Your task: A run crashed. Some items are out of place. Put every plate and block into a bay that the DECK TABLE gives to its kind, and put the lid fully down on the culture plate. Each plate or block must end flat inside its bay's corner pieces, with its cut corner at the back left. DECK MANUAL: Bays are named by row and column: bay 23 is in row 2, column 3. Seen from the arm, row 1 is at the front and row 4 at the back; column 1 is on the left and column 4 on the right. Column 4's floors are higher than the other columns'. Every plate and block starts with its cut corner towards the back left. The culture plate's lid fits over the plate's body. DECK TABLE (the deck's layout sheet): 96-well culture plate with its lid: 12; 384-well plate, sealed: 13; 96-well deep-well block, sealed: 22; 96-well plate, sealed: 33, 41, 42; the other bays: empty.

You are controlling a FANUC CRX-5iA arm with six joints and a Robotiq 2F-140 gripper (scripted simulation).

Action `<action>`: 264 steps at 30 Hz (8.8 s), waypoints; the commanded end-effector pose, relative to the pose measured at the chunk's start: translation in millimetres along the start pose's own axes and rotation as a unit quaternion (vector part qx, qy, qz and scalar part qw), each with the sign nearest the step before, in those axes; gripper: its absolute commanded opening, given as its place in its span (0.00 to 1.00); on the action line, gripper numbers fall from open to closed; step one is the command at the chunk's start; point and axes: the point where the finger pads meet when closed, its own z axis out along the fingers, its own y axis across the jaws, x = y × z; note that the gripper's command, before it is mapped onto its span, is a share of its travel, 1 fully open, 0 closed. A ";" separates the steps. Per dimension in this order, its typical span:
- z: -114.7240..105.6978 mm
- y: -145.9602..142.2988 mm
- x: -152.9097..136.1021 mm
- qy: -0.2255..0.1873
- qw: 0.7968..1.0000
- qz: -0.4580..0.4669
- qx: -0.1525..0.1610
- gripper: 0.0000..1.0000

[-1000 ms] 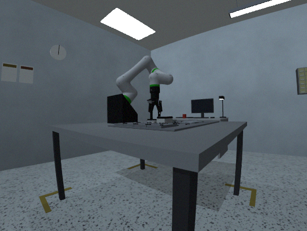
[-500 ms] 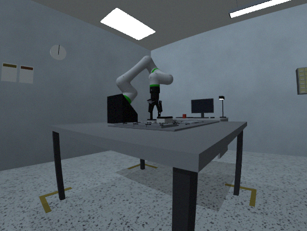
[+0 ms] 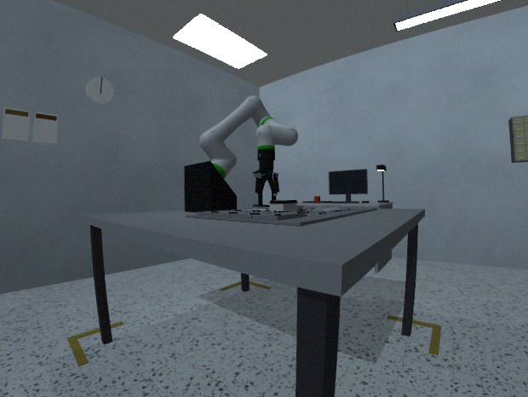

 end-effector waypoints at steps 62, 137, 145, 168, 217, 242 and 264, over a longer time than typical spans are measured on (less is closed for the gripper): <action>3.1 -0.5 0.3 0.000 1.000 0.000 0.001 0.10; 7.5 -0.5 0.3 0.000 1.000 0.000 0.001 0.10; 8.0 -0.5 0.3 0.000 1.000 0.000 0.001 0.10; 9.3 -0.5 0.3 0.000 1.000 0.000 0.001 0.10; 12.1 -0.5 0.3 0.000 1.000 0.000 0.001 0.10; 12.2 -0.4 0.3 0.000 1.000 0.000 0.000 0.70; 4.2 -0.4 0.3 0.000 1.000 0.000 0.001 0.70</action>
